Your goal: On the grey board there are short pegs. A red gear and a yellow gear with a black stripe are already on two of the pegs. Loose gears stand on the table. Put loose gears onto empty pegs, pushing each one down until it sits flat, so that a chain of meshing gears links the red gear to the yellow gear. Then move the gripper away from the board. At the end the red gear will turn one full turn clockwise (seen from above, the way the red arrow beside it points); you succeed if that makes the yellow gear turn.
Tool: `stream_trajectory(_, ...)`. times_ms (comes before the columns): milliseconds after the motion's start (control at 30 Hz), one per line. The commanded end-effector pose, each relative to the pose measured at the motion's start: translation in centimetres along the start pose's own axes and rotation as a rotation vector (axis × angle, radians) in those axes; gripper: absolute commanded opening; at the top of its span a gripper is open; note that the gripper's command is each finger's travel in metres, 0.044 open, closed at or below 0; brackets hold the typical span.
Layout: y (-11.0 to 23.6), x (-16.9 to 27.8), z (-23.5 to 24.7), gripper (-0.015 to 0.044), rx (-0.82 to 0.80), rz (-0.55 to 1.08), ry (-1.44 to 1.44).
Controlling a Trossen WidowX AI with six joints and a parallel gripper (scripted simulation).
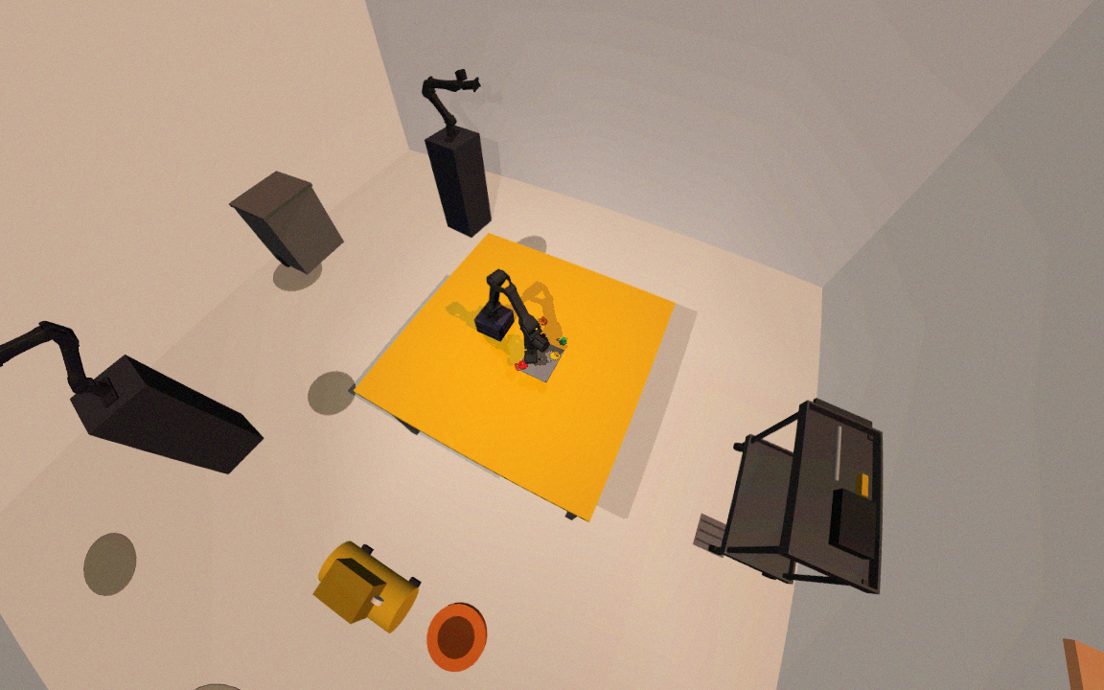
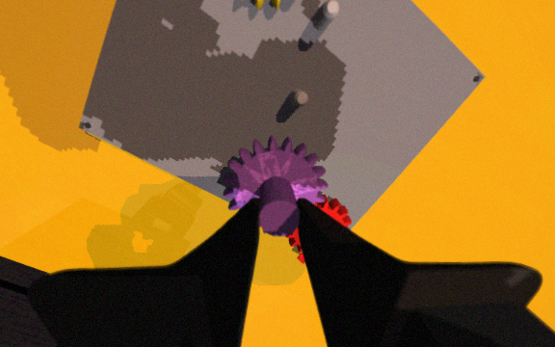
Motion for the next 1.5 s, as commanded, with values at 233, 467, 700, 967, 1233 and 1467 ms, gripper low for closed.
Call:
stream_trajectory(233,-0.89,0.02,0.03,0.0,-0.006,0.004,0.006)
stream_trajectory(467,-1.03,-0.01,0.19,0.0,-0.006,0.004,-0.125)
stream_trajectory(700,-1.15,0.16,0.09,0.0,-0.005,0.005,-0.249)
stream_trajectory(967,-1.35,0.0,-0.01,0.0,-0.005,0.005,-0.261)
stream_trajectory(1233,-1.6,0.0,0.21,0.0,-0.006,0.004,-0.137)
stream_trajectory(1467,-1.04,0.16,0.14,0.014,-0.006,0.004,-0.118)
Point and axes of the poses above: the point midway between the two fingers, 35 mm back from their tips, its own y axis back along the fingers, its own z axis across the jaws, x = y × z, the point moved 8 cm from there along y, back along the fingers, and after that the axes turned 9 degrees about y, right-handed, at the moved point
